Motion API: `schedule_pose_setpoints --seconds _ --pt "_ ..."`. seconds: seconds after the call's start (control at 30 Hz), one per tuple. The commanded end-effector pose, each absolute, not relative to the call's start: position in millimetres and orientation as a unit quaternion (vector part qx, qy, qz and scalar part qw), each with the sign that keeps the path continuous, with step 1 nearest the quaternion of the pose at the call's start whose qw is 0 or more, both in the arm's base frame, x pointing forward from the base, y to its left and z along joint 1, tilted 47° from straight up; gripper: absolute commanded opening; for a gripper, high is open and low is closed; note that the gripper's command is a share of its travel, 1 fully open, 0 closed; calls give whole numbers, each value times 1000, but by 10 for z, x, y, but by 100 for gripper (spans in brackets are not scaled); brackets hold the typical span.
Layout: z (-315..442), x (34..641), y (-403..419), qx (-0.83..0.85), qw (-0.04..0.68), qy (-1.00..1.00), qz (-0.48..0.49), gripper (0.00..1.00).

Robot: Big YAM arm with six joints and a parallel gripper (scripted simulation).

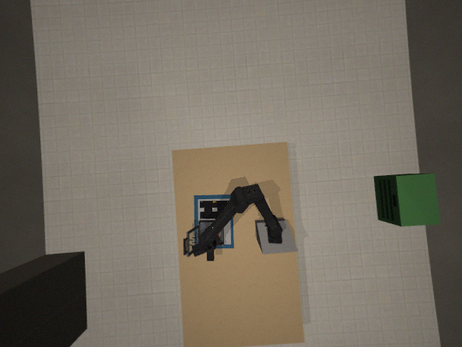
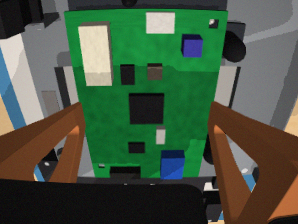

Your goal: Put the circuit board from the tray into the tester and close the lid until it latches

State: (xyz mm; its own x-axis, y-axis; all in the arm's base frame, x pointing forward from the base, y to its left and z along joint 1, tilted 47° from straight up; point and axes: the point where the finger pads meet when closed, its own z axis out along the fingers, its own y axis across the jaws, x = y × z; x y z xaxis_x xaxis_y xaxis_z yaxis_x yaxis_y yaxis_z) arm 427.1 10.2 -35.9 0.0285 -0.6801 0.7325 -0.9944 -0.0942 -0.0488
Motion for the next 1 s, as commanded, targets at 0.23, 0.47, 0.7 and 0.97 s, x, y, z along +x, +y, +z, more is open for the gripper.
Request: schedule_pose_setpoints --seconds 0.23,0.47,0.7,0.97 --pt "-272 4328 160 674 239 -623 317 72" --pt "-263 4363 159 672 236 -625 319 72" --pt "-259 4374 154 671 235 -626 319 72" --pt "-257 4374 151 671 236 -626 319 72"
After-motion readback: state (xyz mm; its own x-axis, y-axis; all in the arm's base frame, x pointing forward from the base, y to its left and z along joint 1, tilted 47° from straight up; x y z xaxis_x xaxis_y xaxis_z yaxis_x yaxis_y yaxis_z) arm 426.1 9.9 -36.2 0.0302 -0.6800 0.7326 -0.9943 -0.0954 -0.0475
